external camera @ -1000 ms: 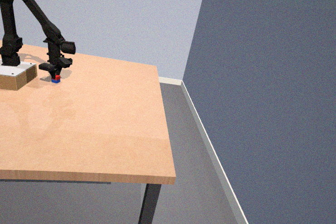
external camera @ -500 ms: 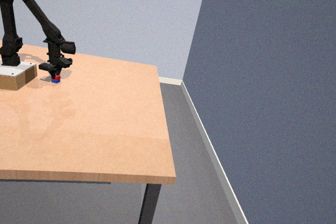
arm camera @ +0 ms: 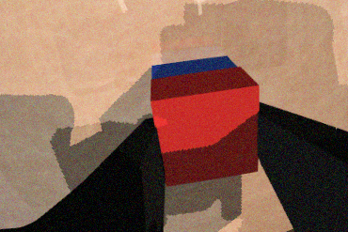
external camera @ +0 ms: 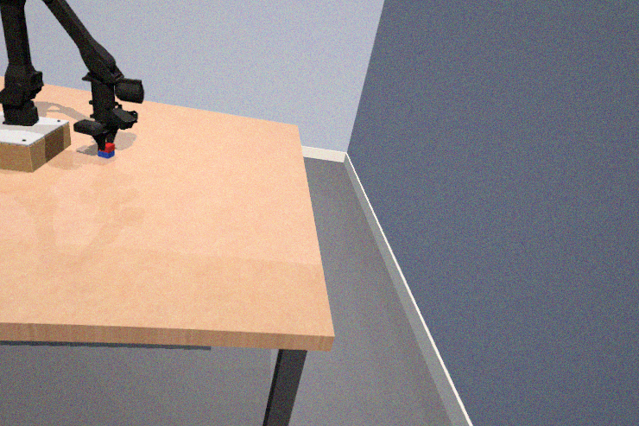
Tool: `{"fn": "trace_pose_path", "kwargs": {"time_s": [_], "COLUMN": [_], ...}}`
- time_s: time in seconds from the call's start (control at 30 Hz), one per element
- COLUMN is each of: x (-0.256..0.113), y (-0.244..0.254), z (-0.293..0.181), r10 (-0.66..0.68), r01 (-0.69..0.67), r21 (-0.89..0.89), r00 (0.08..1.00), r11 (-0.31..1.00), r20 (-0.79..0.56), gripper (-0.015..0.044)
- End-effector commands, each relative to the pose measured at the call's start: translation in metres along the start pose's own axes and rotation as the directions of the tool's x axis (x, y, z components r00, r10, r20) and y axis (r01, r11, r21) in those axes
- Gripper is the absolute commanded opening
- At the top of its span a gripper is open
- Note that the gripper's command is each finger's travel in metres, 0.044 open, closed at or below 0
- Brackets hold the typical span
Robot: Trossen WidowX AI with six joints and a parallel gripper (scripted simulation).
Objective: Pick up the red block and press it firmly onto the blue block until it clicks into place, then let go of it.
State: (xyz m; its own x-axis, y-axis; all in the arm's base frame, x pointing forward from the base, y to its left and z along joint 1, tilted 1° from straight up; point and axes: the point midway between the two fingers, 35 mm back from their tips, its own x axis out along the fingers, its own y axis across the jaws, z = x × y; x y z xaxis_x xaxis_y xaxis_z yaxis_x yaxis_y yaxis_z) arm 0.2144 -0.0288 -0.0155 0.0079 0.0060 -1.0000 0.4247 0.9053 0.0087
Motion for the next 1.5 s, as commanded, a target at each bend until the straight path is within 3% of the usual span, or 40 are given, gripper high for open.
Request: {"fn": "trace_pose_path", "kwargs": {"time_s": [0.0, 0.67, 0.93, 1.17, 1.23, 1.4, 1.47], "x": [0.001, 0.001, 0.001, 0.001, -0.009, -0.088, -0.100], "y": [0.000, 0.000, 0.000, 0.000, 0.001, 0.001, 0.000], "z": [-0.001, 0.000, 0.000, 0.000, 0.002, 0.003, 0.001], "r10": [0.002, 0.000, 0.000, 0.000, 0.000, 0.002, 0.002], "r01": [-0.002, 0.000, 0.000, 0.000, 0.000, -0.002, -0.002], "r21": [0.003, 0.000, 0.000, 0.000, 0.000, 0.003, 0.003], "r00": [1.000, 1.000, 1.000, 1.000, 1.000, 1.000, 1.000], "r11": [1.000, 1.000, 1.000, 1.000, 1.000, 1.000, 1.000], "r20": [-0.003, 0.000, 0.000, 0.000, 0.000, -0.002, -0.002], "gripper": [0.0000, 0.0000, 0.0210, 0.0220, 0.0220, 0.0220, 0.0220]}}
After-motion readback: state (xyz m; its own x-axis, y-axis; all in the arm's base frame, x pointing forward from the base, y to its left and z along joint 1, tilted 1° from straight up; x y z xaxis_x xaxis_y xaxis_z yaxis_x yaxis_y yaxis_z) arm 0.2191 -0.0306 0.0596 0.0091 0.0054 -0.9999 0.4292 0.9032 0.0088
